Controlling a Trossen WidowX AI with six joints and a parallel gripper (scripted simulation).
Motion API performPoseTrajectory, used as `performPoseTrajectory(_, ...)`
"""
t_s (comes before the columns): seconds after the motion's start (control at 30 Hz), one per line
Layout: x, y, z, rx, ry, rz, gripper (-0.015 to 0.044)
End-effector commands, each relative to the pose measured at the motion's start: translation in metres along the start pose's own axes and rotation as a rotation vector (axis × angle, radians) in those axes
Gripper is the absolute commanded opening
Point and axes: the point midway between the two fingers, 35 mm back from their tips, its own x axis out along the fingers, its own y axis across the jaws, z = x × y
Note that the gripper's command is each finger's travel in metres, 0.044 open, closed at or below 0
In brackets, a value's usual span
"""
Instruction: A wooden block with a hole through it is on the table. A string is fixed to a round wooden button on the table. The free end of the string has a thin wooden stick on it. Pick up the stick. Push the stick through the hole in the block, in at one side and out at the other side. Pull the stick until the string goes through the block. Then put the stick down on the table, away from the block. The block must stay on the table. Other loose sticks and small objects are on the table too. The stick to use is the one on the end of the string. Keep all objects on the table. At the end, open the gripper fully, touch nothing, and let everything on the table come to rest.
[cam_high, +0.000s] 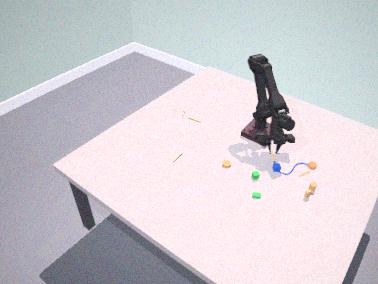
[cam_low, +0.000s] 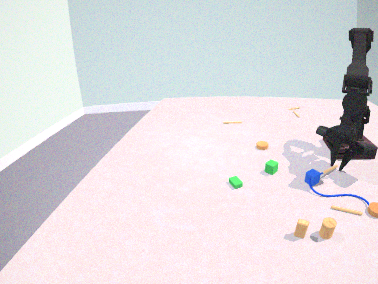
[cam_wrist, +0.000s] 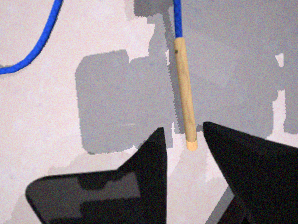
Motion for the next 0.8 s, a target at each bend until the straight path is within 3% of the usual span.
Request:
performPoseTrajectory(0.0, -0.016, 0.002, 0.010, 0.000, -0.007, 0.000, 0.0210)
performPoseTrajectory(0.17, -0.074, 0.002, 0.025, 0.001, -0.006, 0.002, 0.0210)
performPoseTrajectory(0.33, -0.076, 0.002, 0.025, 0.001, -0.006, 0.002, 0.0210)
performPoseTrajectory(0.53, -0.071, 0.003, 0.026, 0.000, -0.011, 0.006, 0.0368)
performPoseTrajectory(0.63, -0.084, 0.003, 0.031, 0.000, -0.010, 0.006, 0.0440)
performPoseTrajectory(0.77, -0.098, 0.003, 0.034, 0.000, -0.009, 0.006, 0.0440)
